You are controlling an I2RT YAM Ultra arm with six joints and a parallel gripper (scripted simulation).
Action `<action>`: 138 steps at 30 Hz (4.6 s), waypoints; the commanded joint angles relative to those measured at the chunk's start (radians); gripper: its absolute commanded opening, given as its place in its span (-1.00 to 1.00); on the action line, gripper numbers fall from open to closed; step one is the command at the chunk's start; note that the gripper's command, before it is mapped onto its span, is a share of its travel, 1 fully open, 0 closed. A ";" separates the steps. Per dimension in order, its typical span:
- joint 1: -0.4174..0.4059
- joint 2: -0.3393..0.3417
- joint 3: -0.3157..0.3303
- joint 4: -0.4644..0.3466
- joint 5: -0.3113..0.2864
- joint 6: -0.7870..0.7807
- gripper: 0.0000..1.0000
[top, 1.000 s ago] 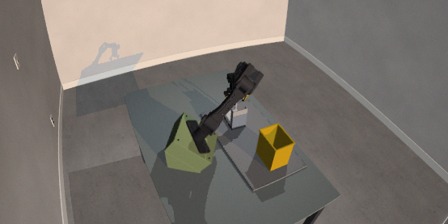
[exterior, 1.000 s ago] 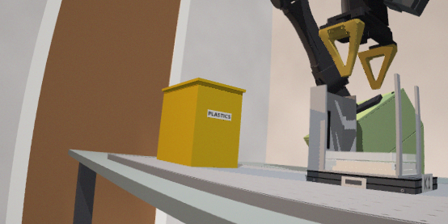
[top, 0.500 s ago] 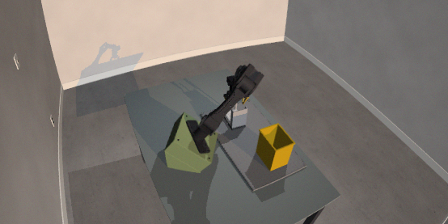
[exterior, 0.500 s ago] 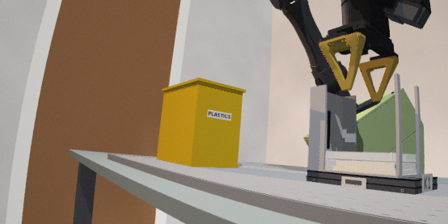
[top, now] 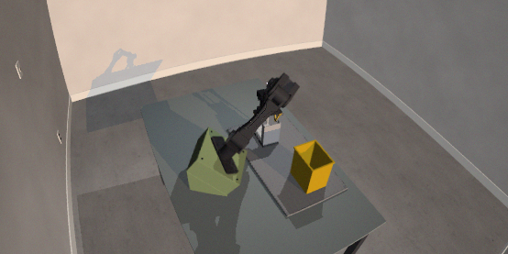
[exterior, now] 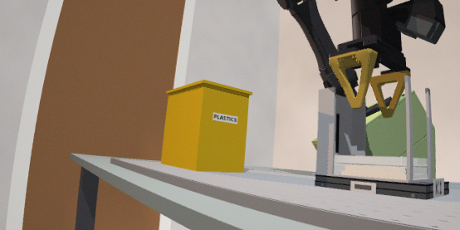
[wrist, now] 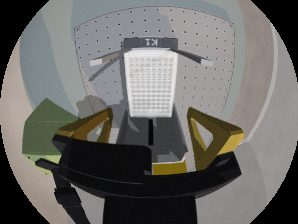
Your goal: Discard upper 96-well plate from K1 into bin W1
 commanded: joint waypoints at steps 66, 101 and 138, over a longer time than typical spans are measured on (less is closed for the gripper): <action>-0.116 0.126 -0.098 0.319 -0.021 -0.148 -1.00; -0.108 0.115 -0.094 0.300 -0.019 -0.139 -1.00; -0.023 0.017 -0.025 0.079 -0.005 -0.038 -1.00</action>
